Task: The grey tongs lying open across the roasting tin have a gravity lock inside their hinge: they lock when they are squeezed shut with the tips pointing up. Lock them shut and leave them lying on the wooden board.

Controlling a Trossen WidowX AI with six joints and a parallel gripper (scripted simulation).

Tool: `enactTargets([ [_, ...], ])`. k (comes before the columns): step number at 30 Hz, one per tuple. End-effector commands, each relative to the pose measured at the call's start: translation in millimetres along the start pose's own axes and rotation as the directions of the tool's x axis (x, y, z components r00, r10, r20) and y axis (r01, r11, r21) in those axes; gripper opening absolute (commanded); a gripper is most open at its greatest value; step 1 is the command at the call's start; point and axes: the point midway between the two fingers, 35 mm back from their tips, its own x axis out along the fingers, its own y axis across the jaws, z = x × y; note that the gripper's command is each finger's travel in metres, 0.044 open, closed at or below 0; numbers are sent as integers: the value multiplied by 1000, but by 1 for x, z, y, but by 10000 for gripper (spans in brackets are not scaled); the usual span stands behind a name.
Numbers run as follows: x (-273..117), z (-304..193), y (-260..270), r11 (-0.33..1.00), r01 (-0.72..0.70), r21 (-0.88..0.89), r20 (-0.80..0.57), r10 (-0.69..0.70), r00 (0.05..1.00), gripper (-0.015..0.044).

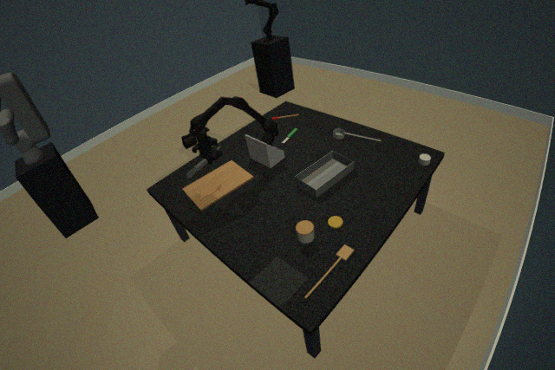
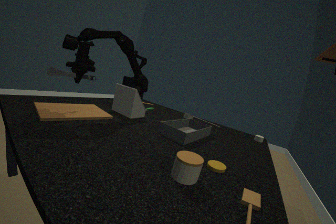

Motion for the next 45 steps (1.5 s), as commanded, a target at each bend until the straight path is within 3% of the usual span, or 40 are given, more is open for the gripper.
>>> enactTargets([
  [1, -2, 0, 0, 1000, -8, 3, 15, 8, 1000, -150],
  [45, 59, -3, 4, 1000, -9, 4, 15, 9, 1000, -150],
])
